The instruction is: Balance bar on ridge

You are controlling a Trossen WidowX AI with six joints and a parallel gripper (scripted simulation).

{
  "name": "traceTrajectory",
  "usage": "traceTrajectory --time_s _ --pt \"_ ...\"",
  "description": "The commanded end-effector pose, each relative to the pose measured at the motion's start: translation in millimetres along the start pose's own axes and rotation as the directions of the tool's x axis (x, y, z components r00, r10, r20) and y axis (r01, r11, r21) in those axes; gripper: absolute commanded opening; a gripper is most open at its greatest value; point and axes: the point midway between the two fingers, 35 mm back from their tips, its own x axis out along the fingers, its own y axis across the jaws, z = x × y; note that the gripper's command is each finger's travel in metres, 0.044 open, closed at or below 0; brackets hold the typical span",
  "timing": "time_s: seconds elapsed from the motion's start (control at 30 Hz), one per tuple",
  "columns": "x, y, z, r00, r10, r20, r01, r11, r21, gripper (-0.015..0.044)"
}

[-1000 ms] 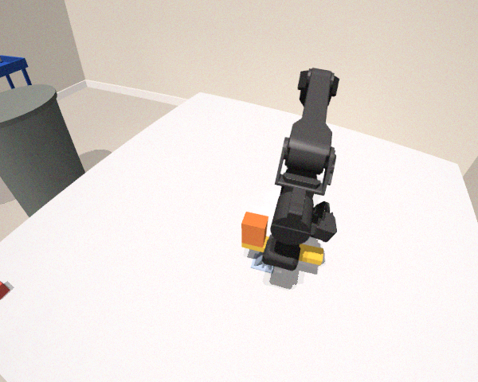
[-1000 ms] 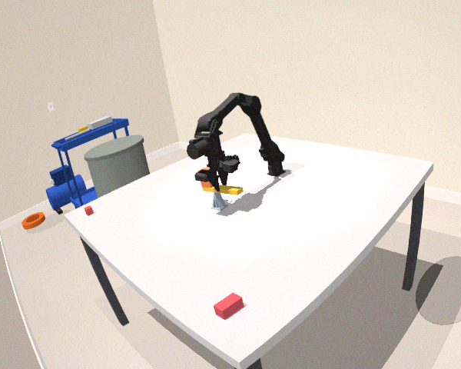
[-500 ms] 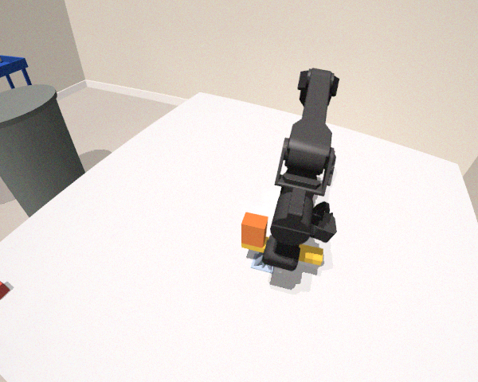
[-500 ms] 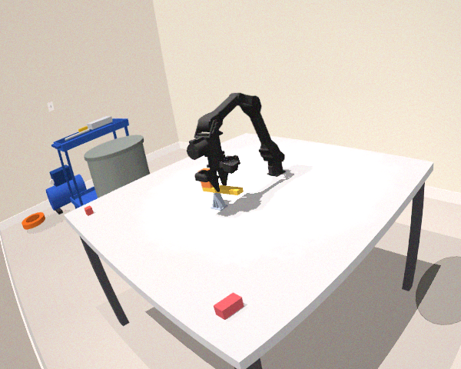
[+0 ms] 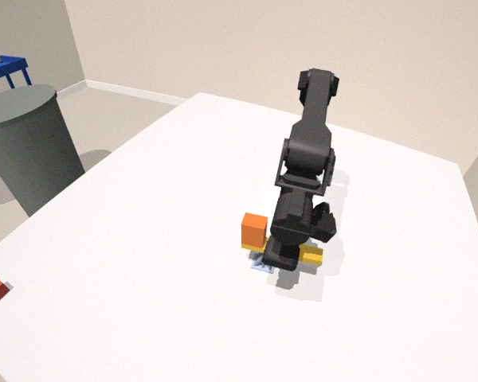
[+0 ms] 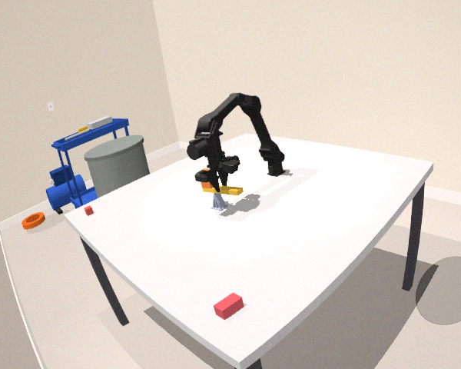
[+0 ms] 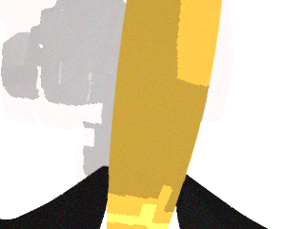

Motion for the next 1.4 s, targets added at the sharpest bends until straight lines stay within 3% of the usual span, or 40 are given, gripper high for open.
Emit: traceTrajectory --time_s 0.0,1.37 --pt "-0.2 -0.4 0.1 1.0 -0.004 0.001 0.004 1.0 -0.003 0.0" --pt "3.2 0.1 0.1 1.0 -0.004 0.001 0.004 1.0 -0.003 0.0"
